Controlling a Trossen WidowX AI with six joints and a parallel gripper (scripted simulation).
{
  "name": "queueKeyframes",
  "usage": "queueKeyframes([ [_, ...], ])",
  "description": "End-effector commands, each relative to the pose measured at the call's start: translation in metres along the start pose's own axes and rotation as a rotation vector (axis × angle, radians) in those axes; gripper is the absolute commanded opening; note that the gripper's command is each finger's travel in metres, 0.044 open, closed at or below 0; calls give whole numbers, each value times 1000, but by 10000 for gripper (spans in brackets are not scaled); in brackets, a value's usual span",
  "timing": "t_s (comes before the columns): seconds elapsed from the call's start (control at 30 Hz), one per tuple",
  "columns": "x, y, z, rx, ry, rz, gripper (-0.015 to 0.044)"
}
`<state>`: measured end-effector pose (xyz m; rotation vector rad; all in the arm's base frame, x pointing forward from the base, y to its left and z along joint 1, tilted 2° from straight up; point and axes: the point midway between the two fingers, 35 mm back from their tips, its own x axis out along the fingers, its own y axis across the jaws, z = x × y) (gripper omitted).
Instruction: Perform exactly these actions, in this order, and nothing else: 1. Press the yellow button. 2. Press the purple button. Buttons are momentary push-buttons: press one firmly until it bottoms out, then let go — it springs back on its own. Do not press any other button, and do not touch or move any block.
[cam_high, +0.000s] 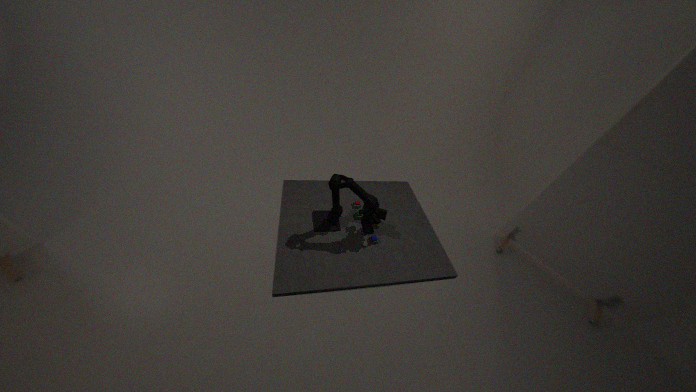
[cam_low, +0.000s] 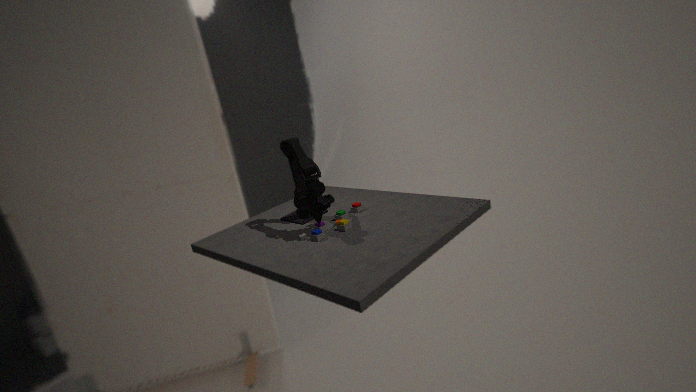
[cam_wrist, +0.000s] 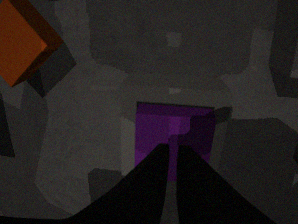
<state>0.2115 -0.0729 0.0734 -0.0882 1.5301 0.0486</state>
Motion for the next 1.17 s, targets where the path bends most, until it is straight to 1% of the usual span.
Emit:
queueKeyframes([
  [0.0,-24,0,1,-2,-7,0,20],
  [0.1,-27,0,0,-3,-7,1,20],
  [0.17,-28,6,6,-6,-8,3,72],
  [0.23,-32,23,19,-16,-10,7,125],
  [0.4,-44,76,49,-34,-13,19,256],
  [0.57,-58,136,65,-35,-11,25,387],
  [0.6,-61,148,66,-32,-10,26,400],
  [0.77,-76,211,63,-19,-8,26,400],
  [0.97,-92,285,39,-4,-8,26,400],
  [1.13,-94,293,35,-2,-9,26,400],
])
